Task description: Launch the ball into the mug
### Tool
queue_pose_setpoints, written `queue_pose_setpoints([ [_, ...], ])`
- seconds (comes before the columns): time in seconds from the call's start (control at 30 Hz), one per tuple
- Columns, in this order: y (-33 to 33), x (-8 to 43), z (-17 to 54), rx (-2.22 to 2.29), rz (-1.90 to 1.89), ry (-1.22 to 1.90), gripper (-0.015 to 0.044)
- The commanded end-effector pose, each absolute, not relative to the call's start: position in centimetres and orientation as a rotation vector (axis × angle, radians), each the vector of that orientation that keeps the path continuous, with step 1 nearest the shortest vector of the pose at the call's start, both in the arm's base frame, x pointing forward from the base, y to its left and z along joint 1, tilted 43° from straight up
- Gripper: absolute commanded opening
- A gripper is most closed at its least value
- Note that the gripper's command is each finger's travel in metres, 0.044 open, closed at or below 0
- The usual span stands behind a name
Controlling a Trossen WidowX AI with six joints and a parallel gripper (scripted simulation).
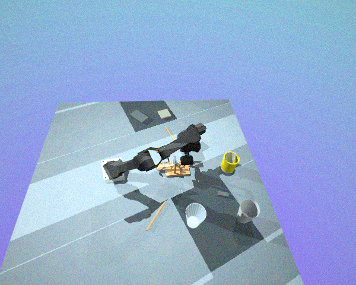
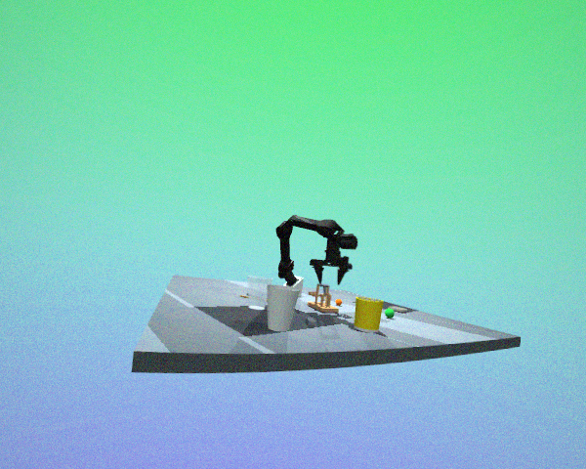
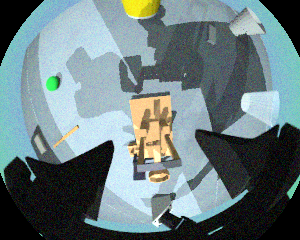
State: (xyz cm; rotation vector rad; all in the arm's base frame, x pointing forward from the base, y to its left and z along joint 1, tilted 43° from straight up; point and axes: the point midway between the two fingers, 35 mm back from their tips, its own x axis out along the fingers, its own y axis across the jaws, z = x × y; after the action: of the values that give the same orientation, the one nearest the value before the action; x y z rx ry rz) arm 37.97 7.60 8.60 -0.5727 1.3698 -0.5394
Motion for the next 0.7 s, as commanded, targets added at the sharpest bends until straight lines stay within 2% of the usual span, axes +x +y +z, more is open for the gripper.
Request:
queue_pose_setpoints([
  [0.0, 5.3, 38.0, 6.7, -0.580, -0.553, 1.382, 0.0440],
  [0.67, 3.7, 38.4, 4.8, -0.580, -0.554, 1.381, 0.0440],
])
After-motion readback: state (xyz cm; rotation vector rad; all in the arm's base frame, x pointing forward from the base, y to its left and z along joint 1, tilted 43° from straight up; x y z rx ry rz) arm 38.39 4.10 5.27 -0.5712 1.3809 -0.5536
